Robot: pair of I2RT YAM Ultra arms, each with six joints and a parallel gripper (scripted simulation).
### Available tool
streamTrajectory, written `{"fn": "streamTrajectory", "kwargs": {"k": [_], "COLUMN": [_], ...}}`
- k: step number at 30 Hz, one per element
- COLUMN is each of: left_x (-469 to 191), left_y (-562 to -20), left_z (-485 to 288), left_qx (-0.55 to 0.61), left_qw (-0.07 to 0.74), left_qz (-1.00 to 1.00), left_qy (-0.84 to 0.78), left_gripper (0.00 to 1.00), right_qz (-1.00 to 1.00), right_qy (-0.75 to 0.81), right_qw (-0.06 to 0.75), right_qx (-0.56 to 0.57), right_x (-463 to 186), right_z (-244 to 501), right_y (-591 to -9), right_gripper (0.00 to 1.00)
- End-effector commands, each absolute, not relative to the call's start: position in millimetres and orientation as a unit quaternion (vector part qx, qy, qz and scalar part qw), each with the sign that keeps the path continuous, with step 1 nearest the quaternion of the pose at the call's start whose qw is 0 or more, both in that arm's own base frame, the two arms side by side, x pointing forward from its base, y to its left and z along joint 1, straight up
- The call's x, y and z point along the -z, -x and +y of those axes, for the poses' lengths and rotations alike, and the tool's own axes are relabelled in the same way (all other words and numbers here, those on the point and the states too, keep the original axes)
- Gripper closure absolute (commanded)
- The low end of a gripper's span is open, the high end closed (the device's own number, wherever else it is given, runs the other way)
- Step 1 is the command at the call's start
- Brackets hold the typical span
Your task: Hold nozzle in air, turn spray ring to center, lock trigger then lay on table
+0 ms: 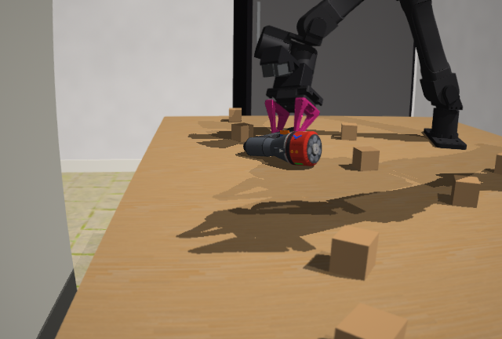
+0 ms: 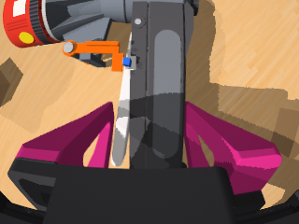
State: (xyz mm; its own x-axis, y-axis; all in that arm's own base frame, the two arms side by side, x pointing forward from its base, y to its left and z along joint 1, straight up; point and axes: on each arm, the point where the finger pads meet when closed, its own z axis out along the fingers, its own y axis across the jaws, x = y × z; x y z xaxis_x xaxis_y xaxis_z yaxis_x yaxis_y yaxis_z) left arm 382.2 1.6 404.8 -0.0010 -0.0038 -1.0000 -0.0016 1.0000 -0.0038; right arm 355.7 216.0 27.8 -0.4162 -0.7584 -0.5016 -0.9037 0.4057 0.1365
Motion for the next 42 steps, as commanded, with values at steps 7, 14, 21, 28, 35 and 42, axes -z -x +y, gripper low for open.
{"fn": "streamTrajectory", "kwargs": {"k": [7, 14, 21, 28, 35, 42], "left_x": [-444, -444, -444, -444, -444, -444], "left_y": [-370, -370, -370, -370, -370, -370], "left_z": [-1, -1, -1, -1, -2, -2], "left_qx": [0.001, 0.001, 0.001, 0.001, 0.001, 0.001], "left_qw": [0.739, 0.739, 0.739, 0.739, 0.739, 0.738], "left_qz": [0.673, 0.673, 0.673, 0.673, 0.673, 0.675], "left_qy": [-0.003, -0.003, -0.003, -0.003, -0.003, -0.003], "left_gripper": [0.63, 0.63, 0.63, 0.63, 0.63, 0.63], "right_qz": [0.811, 0.812, 0.812, 0.818, 0.821, 0.850], "right_qy": [0.514, 0.512, 0.513, 0.507, 0.494, 0.428], "right_qw": [0.190, 0.190, 0.188, 0.173, 0.223, 0.277], "right_qx": [-0.205, -0.204, -0.204, -0.208, -0.178, -0.134], "right_x": [-41, -78, -95, -74, -99, -118], "right_z": [219, 196, 186, 186, 181, 159], "right_y": [-356, -352, -349, -342, -366, -386], "right_gripper": [0.50, 0.50, 0.50, 0.50, 0.50, 0.50]}}
